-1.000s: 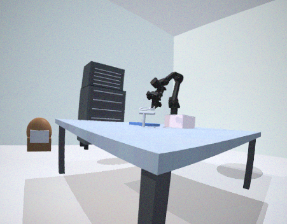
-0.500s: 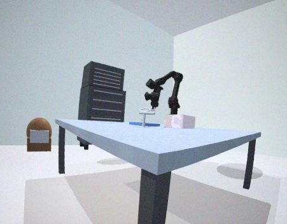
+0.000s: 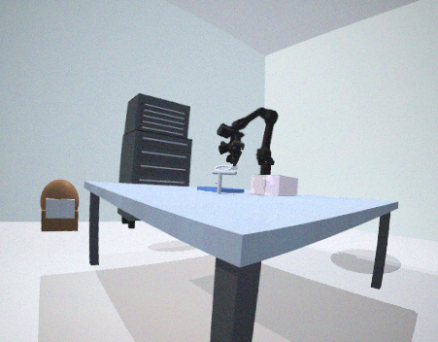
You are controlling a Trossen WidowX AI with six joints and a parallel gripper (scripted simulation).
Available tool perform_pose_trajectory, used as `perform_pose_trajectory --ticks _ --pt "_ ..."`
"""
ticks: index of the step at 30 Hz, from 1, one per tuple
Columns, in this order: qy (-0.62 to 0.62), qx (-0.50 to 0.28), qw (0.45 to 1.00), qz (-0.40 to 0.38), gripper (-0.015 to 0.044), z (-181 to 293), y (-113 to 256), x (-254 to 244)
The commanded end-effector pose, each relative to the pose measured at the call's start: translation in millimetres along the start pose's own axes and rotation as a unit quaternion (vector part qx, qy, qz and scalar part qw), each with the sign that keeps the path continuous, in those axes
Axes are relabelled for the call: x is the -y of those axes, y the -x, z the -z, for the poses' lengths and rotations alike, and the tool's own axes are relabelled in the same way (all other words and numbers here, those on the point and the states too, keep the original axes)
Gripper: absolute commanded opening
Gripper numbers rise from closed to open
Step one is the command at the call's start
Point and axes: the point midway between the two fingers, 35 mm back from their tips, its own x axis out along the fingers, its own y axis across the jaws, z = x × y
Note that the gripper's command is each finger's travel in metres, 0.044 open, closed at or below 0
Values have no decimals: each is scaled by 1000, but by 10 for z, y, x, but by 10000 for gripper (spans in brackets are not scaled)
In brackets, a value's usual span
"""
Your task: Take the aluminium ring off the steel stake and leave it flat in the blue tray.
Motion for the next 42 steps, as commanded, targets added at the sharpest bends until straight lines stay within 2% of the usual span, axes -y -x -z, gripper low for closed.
perform_pose_trajectory --ticks 1,17,32,35,42 --pt "24 -18 999 -18 0 -7 17 19" --pt "105 -51 988 -98 0 -46 150 91" --pt "172 -39 967 -186 0 -130 326 146" --pt "166 -40 970 -171 0 -126 310 169" --pt "167 -41 974 -151 0 -337 244 1074"
